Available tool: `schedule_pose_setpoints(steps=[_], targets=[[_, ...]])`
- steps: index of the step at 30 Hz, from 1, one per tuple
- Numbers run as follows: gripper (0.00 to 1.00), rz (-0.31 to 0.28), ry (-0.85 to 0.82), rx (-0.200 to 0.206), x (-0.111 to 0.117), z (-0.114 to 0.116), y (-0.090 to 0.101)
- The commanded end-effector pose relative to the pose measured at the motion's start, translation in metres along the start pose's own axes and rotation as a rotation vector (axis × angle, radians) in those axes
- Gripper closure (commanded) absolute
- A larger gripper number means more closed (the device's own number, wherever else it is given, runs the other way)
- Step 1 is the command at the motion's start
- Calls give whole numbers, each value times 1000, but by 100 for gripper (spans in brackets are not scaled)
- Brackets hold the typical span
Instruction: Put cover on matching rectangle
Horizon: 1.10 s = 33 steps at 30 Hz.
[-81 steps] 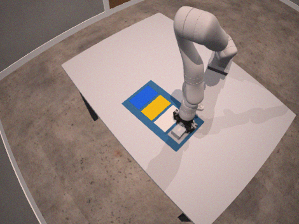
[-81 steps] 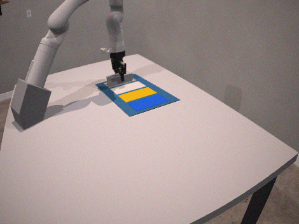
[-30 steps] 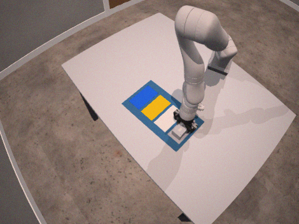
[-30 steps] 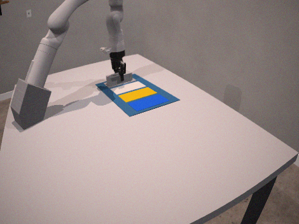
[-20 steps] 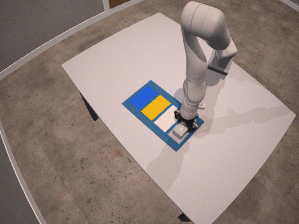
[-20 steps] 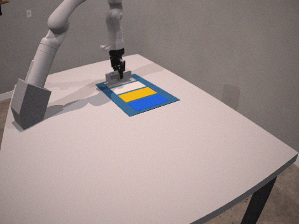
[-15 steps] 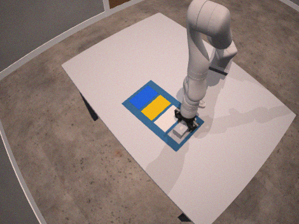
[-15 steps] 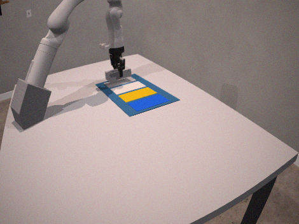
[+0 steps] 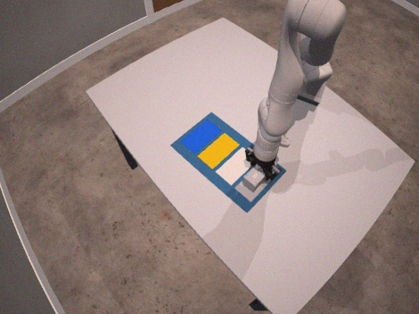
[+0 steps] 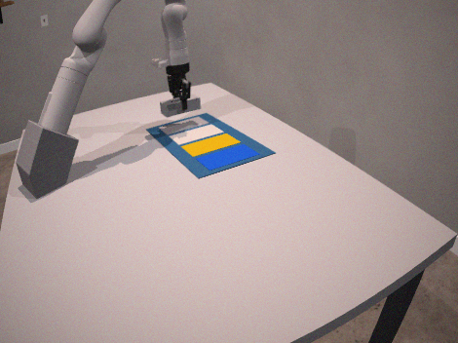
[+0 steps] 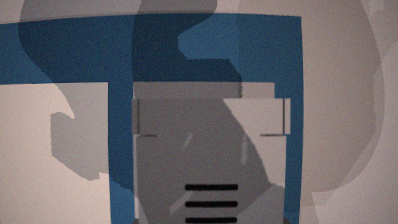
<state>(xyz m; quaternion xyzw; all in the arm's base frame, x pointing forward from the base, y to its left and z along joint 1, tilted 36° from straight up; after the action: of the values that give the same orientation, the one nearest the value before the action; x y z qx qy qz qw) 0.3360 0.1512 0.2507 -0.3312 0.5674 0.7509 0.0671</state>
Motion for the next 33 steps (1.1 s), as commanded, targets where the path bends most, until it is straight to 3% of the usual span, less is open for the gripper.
schedule_pose_setpoints(steps=[1,33], targets=[[100,-8,-21,9,-3,-2,8],[100,-7,-6,9,-2,-2,10]])
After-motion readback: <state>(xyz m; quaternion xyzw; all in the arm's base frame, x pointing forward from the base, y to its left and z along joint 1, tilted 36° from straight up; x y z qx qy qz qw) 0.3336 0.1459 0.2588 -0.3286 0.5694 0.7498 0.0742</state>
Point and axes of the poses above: the point where the finger pads meet when closed, its own y axis back along the fingers, its own z axis across the jaws, x = y × z, the point moved 5 cm from there along y, back along the fingers, and after that the axes turned 7 degrees about y, right-handed, at the moved point
